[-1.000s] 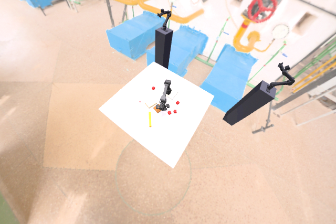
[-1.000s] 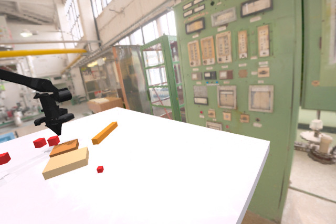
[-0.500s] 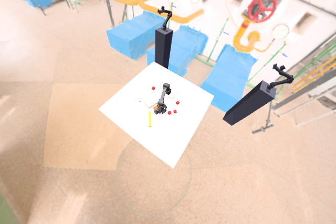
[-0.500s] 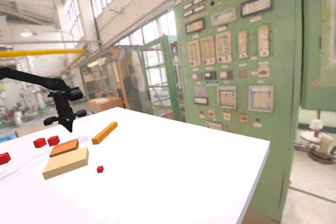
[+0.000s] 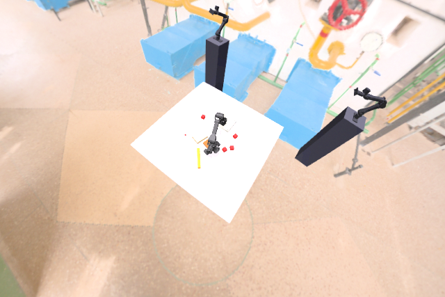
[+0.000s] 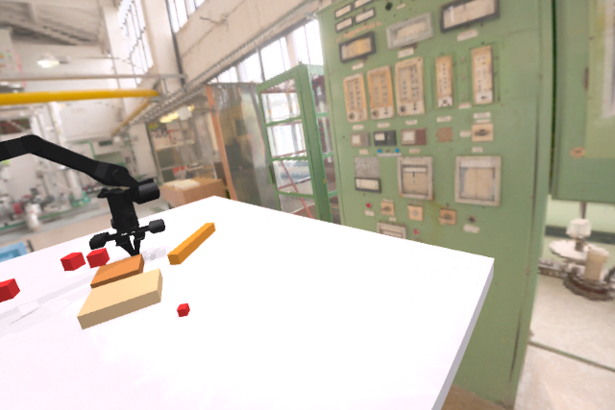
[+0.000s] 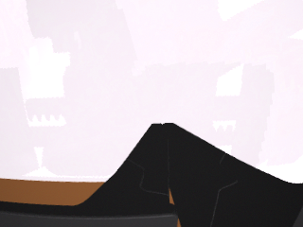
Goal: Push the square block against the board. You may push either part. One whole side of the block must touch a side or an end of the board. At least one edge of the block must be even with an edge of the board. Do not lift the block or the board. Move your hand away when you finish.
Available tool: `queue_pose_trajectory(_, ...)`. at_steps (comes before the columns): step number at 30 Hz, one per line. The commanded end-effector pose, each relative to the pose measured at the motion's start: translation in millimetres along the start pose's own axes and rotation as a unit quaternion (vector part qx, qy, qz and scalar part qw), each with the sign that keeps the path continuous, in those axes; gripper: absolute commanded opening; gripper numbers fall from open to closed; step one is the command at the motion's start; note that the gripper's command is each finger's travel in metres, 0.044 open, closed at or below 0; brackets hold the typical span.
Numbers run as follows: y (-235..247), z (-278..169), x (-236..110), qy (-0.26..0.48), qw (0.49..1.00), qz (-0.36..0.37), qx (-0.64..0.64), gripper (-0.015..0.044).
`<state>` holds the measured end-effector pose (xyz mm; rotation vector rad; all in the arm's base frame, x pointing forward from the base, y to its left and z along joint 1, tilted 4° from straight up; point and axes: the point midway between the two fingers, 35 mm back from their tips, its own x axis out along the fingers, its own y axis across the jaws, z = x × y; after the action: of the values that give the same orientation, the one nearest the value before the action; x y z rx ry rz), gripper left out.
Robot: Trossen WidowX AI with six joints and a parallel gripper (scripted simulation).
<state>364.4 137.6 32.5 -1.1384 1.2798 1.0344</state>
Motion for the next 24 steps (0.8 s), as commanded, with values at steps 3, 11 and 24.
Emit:
queue_pose_trajectory(3, -3, -2, 0, -0.002, 1.0, -0.008, -0.003, 0.0)
queue_pose_trajectory(11, -5, -15, 0, -0.002, 1.0, -0.008, -0.003, 0.0)
queue_pose_trajectory(24, -6, -21, 0, -0.002, 1.0, -0.009, -0.003, 0.0)
